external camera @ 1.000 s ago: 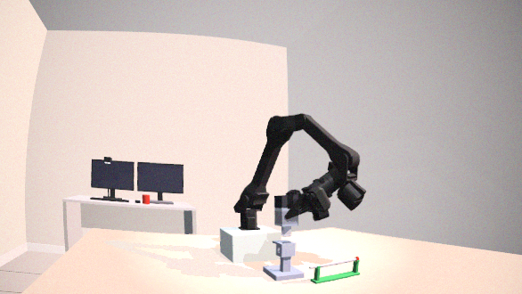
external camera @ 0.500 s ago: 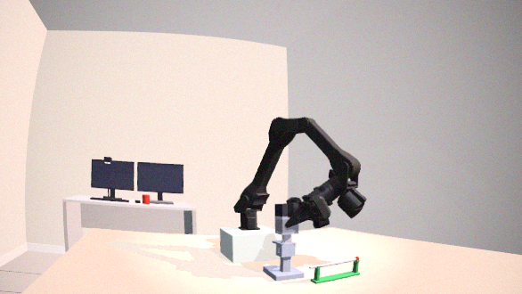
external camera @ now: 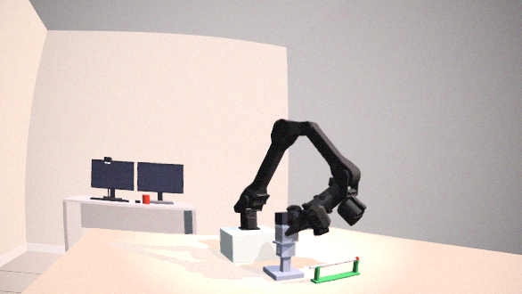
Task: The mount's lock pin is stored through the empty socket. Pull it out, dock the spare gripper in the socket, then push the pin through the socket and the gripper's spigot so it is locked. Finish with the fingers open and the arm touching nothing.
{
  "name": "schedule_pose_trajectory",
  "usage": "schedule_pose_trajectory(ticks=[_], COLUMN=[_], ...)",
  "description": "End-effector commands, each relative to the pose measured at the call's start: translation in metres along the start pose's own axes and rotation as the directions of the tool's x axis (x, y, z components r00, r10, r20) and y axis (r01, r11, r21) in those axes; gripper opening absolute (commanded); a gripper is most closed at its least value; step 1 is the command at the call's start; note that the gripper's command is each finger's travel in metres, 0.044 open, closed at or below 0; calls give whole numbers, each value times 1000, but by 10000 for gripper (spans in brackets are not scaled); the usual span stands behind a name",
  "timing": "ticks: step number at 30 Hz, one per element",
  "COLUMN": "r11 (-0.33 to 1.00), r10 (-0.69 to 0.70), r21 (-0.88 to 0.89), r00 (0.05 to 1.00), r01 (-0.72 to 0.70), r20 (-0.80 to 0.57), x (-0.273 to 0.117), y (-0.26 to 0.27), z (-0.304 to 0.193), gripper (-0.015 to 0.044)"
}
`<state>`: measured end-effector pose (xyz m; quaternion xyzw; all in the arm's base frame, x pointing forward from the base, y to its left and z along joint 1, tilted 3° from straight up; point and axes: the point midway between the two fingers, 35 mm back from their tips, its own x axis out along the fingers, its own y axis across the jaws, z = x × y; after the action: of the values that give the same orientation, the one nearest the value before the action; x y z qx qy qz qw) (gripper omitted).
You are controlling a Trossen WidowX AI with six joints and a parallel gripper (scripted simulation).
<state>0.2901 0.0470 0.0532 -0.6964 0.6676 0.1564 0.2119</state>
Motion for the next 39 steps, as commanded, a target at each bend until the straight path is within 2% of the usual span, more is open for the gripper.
schedule_pose_trajectory(ticks=[1,15,32,39], r11=[1000,1000,1000,1000], r10=[-4,-2,-2,-1], r21=[-12,-8,-8,-14], r00=[1000,1000,1000,1000], r01=[4,2,2,0], r20=[-12,-7,-7,-10], x=[4,3,3,-4], y=[1,0,0,1], z=[3,3,3,-9], gripper=[0,0,440,440])
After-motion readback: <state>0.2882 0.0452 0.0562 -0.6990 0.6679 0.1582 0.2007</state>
